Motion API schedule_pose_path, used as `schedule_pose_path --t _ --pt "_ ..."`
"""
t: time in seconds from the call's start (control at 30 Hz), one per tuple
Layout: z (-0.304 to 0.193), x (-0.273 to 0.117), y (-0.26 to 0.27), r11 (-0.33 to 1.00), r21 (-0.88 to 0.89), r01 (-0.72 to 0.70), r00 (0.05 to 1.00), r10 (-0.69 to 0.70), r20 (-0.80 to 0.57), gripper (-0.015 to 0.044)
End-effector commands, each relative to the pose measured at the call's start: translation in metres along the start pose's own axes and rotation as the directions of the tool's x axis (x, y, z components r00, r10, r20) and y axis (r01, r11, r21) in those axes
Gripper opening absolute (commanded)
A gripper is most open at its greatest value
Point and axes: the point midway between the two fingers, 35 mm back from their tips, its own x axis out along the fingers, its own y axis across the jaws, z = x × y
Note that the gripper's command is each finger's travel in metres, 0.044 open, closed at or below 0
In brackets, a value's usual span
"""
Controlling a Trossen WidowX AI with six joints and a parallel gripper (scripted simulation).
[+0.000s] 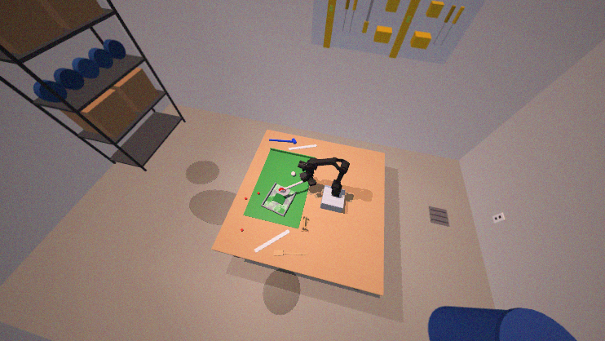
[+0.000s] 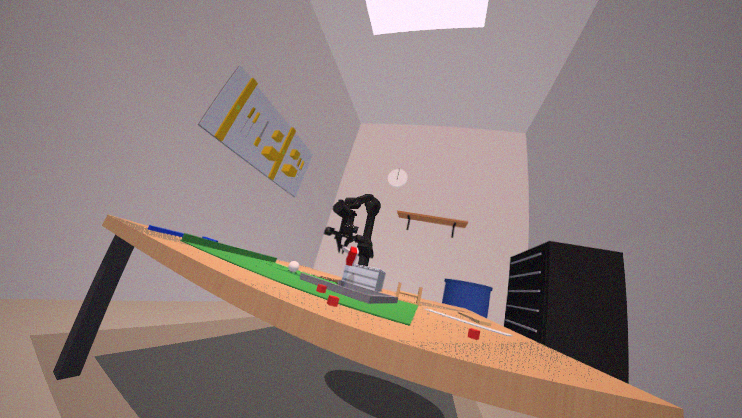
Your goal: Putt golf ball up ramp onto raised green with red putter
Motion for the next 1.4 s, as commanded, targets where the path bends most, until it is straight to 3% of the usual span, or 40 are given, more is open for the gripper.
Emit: schedule_pose_path --t 0.0,0.37,0.8,1.0,1.37 --pt "-0.013 -0.005 -0.012 0.995 0.102 0.02 1.0 -0.019 -0.006 0.0" --pt "-0.058 -0.014 -0.04 0.915 0.399 0.064 0.998 -0.052 -0.043 0.0" --pt "-0.116 -0.027 -0.06 0.703 0.701 0.12 0.992 -0.058 -0.11 0.0" --pt "-0.12 -0.025 -0.061 0.689 0.714 0.123 0.992 -0.058 -0.114 0.0" --pt "-0.124 0.013 -0.063 0.689 0.714 0.123 0.992 -0.058 -0.114 0.0"
